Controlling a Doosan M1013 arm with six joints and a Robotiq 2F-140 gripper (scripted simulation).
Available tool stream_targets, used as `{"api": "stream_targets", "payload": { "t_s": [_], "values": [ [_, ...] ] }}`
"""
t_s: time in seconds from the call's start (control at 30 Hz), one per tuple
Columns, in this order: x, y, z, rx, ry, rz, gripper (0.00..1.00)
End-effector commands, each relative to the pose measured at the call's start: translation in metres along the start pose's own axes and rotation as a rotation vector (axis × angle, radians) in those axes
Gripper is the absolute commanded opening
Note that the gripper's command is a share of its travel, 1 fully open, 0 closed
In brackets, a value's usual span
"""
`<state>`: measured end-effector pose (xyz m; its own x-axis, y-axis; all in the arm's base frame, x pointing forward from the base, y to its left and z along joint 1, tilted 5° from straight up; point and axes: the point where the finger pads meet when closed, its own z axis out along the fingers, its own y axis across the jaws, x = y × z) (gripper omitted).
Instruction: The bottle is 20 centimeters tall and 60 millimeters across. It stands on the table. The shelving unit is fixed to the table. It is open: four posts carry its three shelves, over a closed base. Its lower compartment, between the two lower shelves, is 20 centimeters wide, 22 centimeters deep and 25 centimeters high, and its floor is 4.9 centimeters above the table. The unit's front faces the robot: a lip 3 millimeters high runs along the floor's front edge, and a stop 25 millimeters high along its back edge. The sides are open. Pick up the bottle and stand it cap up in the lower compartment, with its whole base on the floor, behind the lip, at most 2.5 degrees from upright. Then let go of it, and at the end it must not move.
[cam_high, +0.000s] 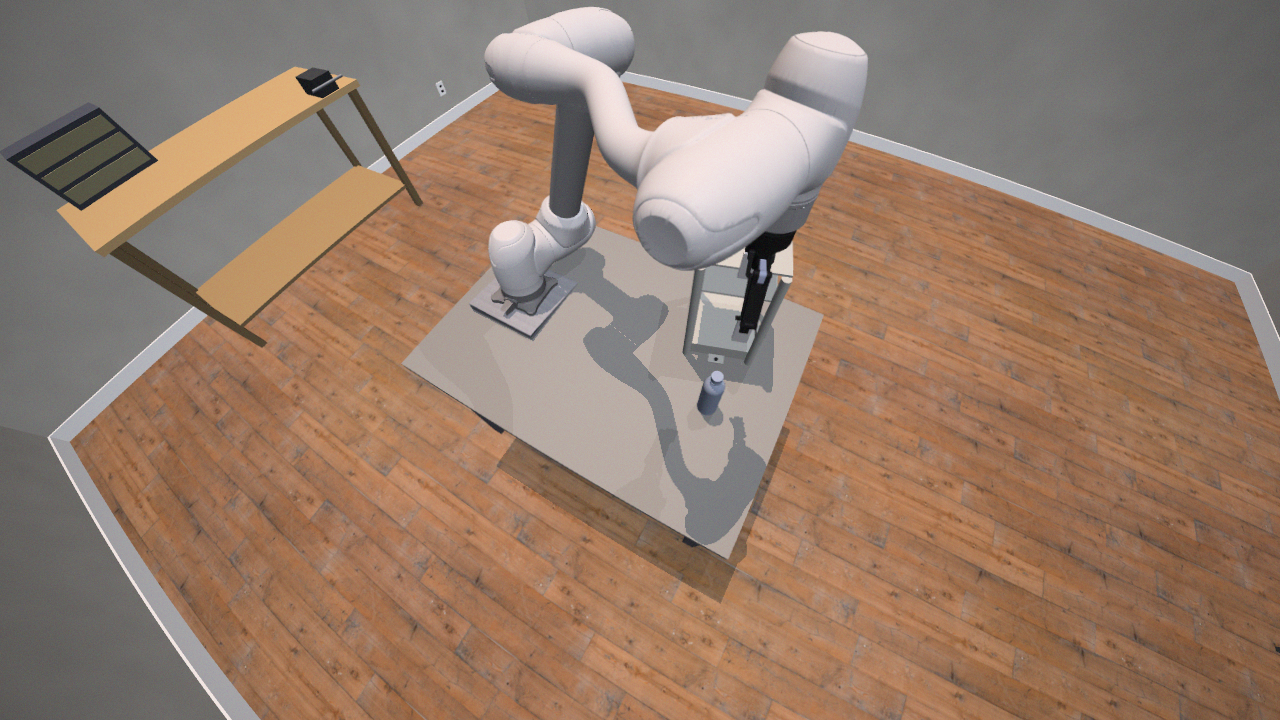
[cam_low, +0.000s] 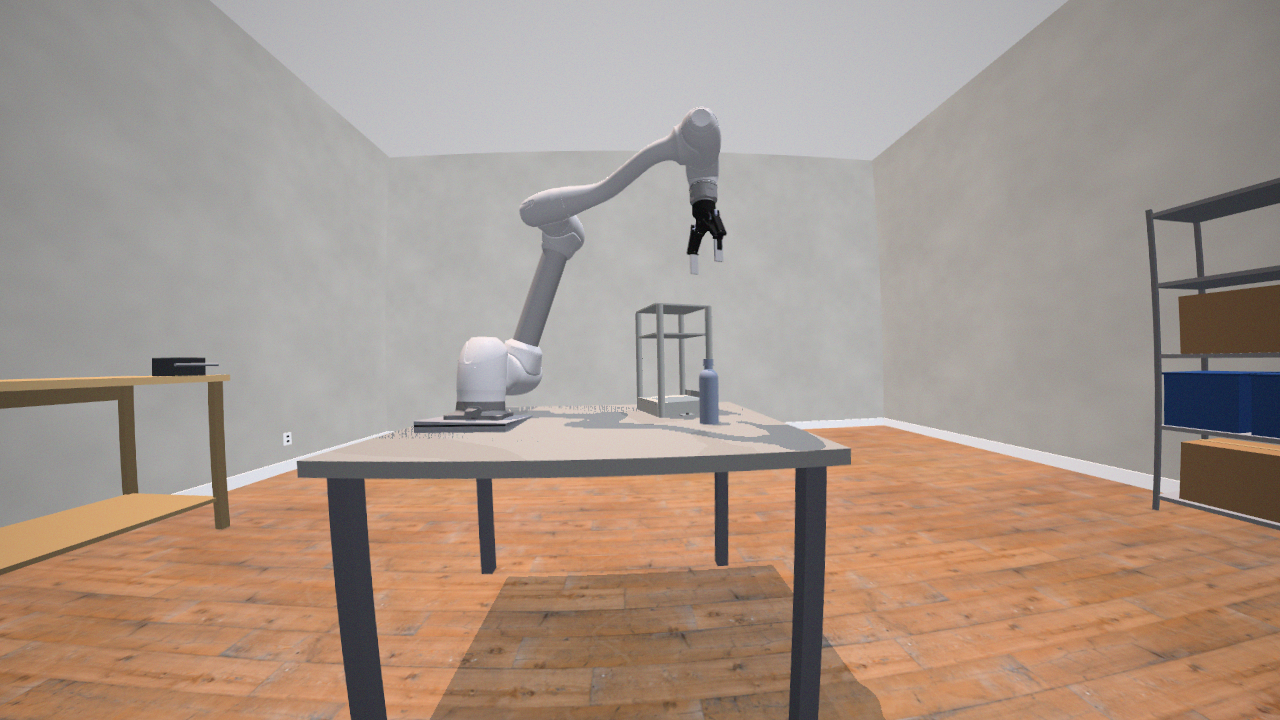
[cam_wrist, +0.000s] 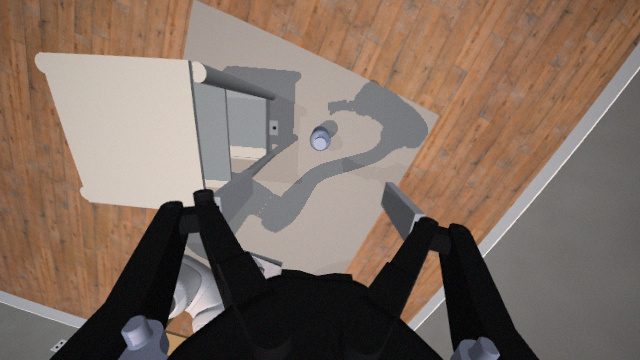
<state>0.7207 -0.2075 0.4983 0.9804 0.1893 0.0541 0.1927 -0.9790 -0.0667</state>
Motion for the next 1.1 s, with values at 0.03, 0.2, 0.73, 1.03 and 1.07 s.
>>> {"api": "stream_targets", "payload": {
  "t_s": [0.03, 0.2, 0.73, 1.03, 1.07],
  "values": [
    [0.000, 0.000, 0.000, 0.000, 0.000, 0.000, 1.00],
    [0.000, 0.000, 0.000, 0.000, 0.000, 0.000, 1.00],
    [0.001, 0.000, 0.014, 0.000, 0.000, 0.000, 0.48],
    [0.003, 0.000, 0.033, 0.000, 0.000, 0.000, 0.48],
    [0.003, 0.000, 0.034, 0.000, 0.000, 0.000, 0.48]
  ]
}}
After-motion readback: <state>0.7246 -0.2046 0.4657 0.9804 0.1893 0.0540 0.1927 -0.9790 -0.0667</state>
